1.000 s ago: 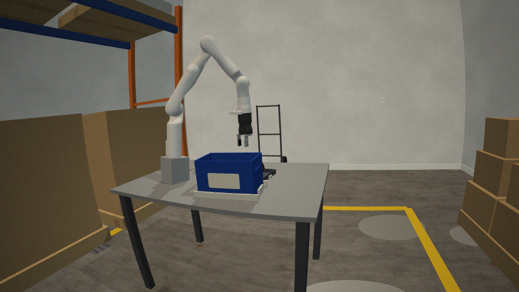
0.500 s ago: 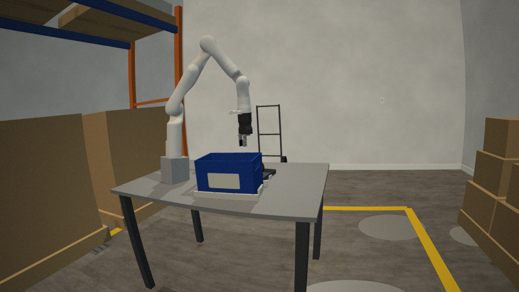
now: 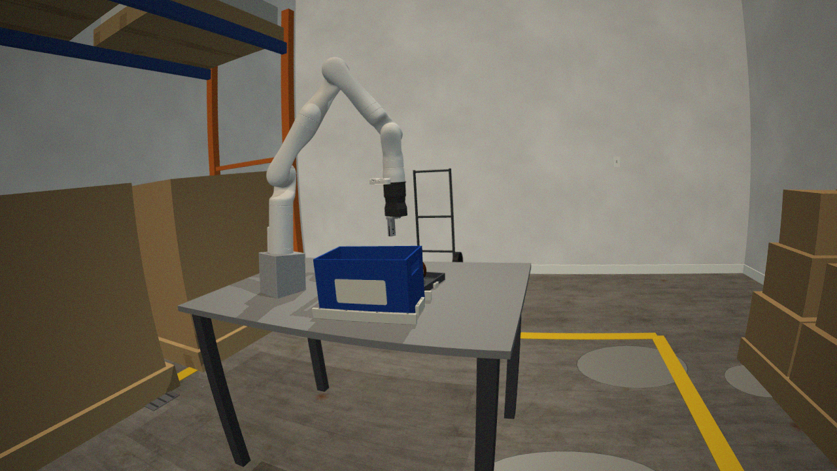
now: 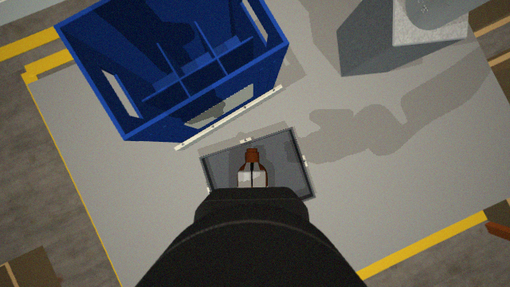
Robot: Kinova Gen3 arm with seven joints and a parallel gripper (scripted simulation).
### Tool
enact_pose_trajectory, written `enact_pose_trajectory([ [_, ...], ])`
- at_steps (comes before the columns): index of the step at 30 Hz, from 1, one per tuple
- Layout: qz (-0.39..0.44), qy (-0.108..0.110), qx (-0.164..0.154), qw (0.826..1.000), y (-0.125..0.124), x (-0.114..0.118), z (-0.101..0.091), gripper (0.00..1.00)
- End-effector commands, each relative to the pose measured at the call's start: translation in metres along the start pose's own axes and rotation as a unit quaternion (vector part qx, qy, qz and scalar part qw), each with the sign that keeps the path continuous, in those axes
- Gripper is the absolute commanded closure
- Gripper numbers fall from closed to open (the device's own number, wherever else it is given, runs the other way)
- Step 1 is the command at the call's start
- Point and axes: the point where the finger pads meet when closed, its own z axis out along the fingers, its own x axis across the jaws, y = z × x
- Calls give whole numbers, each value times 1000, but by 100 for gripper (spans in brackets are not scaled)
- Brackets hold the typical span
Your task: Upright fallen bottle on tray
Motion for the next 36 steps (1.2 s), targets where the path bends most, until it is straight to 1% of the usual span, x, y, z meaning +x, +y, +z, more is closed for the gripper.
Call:
enact_pose_trajectory([
  [1, 0, -1, -1, 1000, 0, 0, -1, 100],
  [21, 0, -1, -1, 1000, 0, 0, -1, 100],
  [22, 0, -1, -1, 1000, 0, 0, -1, 0],
  [36, 0, -1, -1, 1000, 0, 0, -1, 0],
])
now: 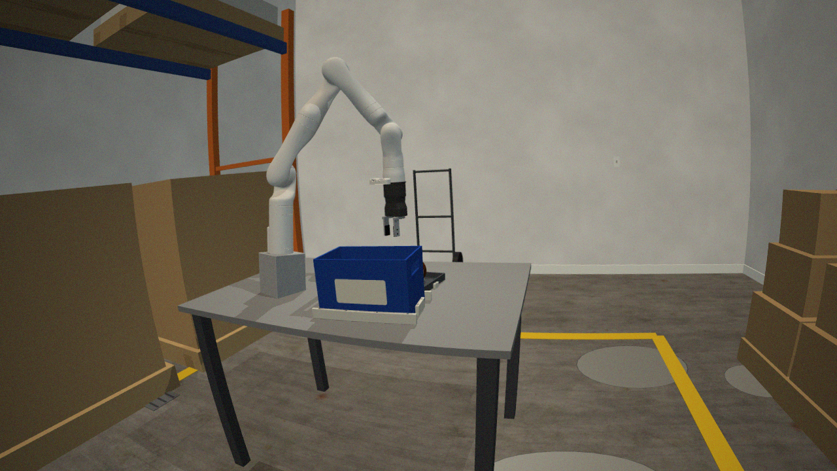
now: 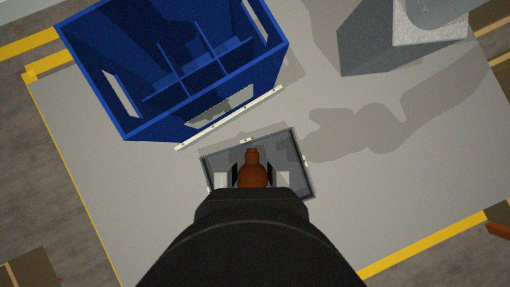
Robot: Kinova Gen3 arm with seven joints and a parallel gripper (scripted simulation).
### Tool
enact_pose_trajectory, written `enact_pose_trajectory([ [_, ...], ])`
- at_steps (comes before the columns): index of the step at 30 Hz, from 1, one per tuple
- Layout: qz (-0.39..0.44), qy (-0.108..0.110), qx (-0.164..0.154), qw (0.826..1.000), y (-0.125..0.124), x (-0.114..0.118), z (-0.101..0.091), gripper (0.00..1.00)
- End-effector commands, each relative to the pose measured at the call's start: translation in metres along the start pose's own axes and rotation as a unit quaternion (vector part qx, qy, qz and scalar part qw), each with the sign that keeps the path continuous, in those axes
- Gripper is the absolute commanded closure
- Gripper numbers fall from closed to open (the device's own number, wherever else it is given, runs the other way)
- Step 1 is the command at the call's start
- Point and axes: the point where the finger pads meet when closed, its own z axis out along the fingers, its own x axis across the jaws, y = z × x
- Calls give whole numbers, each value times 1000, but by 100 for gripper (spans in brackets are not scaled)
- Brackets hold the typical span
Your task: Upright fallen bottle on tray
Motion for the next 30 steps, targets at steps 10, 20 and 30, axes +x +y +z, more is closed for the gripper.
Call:
enact_pose_trajectory([
  [10, 0, -1, -1, 1000, 0, 0, -1, 0],
  [20, 0, -1, -1, 1000, 0, 0, -1, 0],
  [30, 0, -1, -1, 1000, 0, 0, 4, 0],
])
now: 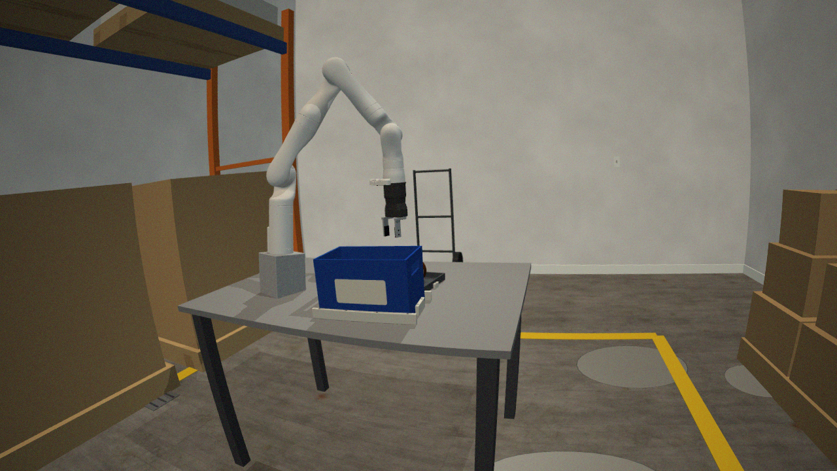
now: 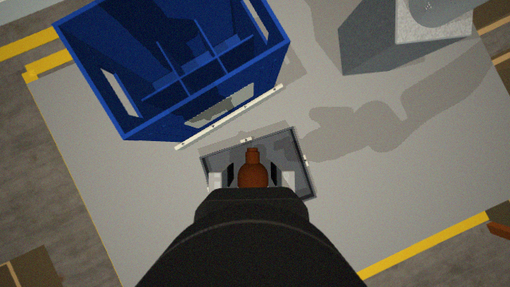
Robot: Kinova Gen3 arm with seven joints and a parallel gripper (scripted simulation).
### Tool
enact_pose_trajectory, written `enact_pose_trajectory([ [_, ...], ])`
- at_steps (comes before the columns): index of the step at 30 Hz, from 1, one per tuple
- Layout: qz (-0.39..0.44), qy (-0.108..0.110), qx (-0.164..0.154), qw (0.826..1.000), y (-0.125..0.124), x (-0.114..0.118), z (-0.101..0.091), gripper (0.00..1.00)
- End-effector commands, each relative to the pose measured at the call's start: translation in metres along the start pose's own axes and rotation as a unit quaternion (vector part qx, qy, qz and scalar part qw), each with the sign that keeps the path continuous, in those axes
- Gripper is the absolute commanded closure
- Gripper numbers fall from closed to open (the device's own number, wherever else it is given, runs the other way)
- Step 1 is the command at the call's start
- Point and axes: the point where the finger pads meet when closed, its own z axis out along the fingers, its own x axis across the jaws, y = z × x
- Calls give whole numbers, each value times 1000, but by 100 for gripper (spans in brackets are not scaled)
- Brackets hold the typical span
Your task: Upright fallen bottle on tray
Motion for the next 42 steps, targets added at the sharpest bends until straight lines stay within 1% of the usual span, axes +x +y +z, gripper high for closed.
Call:
enact_pose_trajectory([
  [1, 0, 0, 0, 1000, 0, 0, 2, 0],
  [8, 0, 0, 0, 1000, 0, 0, 12, 0],
  [17, 0, 0, 0, 1000, -1, 0, 38, 0],
  [19, 0, 0, 0, 1000, -1, 0, 38, 0],
  [34, 0, 0, 0, 1000, -1, 0, 90, 0],
  [36, 0, 0, 0, 1000, -1, 0, 90, 0],
  [42, 0, 0, 0, 1000, -1, 0, 105, 0],
])
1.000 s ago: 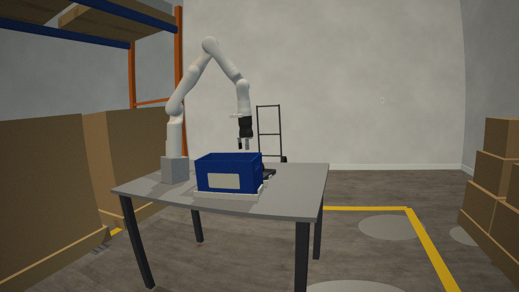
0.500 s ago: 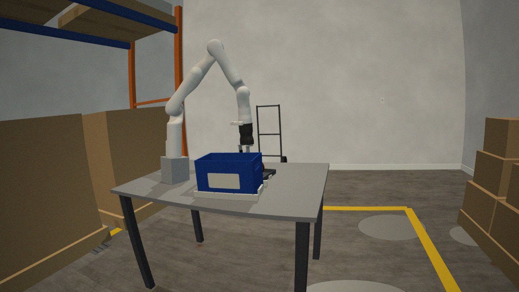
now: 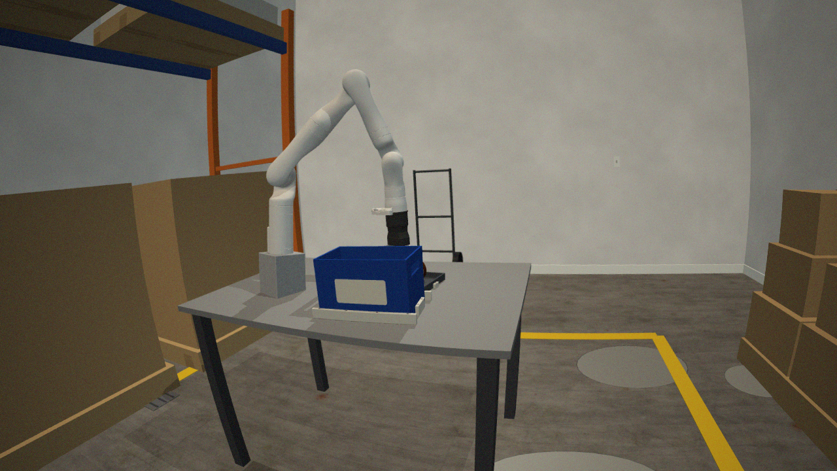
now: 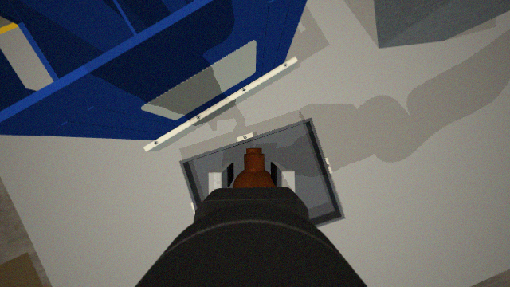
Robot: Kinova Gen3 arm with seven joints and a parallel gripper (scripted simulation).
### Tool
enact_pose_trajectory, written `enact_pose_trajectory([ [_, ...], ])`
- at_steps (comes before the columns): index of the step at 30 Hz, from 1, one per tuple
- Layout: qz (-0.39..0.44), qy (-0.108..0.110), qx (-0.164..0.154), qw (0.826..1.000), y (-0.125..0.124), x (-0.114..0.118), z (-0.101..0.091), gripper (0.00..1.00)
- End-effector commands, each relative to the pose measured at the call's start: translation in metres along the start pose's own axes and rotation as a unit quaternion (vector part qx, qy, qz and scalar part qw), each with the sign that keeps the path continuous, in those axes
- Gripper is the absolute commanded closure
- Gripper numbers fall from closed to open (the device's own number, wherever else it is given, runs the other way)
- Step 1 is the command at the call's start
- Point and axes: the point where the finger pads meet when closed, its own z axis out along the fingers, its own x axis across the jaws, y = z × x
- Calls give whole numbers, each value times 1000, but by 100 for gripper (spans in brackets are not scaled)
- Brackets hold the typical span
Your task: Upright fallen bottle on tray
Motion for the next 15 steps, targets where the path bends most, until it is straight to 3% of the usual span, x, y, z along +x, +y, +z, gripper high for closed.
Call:
enact_pose_trajectory([
  [1, 0, 4, 3, 1000, -2, 3, 9, 0],
  [15, 0, 4, 3, 1000, -2, 3, 16, 0],
])
